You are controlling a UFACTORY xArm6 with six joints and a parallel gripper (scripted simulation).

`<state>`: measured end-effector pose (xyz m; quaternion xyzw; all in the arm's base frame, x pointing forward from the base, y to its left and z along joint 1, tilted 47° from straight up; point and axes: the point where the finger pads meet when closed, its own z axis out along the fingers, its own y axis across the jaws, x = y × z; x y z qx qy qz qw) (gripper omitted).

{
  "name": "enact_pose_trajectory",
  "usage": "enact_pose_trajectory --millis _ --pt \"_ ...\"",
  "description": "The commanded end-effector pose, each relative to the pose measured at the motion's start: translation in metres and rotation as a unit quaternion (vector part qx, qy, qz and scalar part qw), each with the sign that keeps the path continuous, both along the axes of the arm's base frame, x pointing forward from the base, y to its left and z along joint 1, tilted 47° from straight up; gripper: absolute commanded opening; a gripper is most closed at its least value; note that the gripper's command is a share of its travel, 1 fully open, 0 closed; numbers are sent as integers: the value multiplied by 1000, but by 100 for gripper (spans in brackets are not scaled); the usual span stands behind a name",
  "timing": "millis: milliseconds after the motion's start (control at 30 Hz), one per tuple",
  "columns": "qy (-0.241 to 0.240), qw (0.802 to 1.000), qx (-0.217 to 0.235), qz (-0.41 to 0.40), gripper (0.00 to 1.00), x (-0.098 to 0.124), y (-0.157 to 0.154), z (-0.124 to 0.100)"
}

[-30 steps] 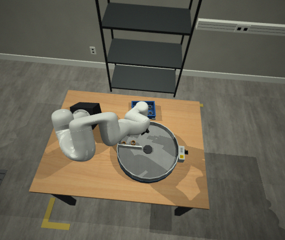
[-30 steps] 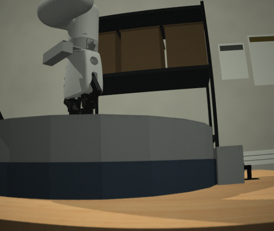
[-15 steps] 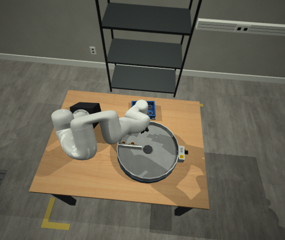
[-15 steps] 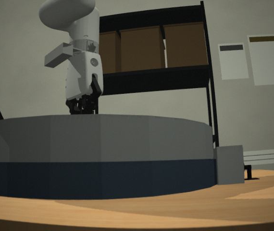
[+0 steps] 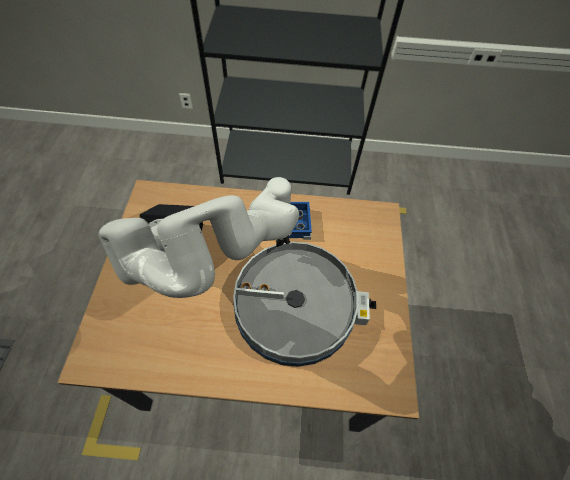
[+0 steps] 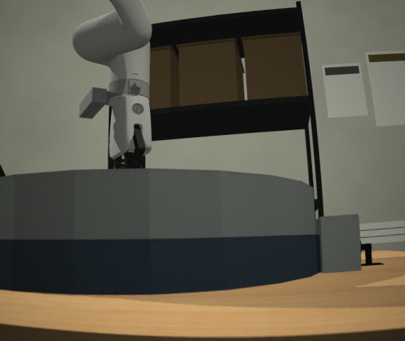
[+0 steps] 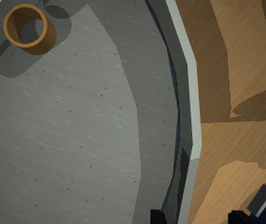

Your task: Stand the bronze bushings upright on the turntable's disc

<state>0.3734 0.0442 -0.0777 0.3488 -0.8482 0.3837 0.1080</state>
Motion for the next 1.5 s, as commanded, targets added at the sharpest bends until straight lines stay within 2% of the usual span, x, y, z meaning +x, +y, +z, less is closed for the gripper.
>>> enact_pose_trajectory --millis 0,333,400,567,733,1467 --pt "-50 998 3 -42 41 -10 31 -33" --pt "-151 979 15 -136 41 -35 95 -106" --pt "-151 979 15 -136 41 -35 95 -106" --pt "-179 970 18 -163 41 -43 114 -126" --pt "-187 967 19 -170 41 -45 119 -133" --pt "-188 967 19 -171 41 -44 121 -135"
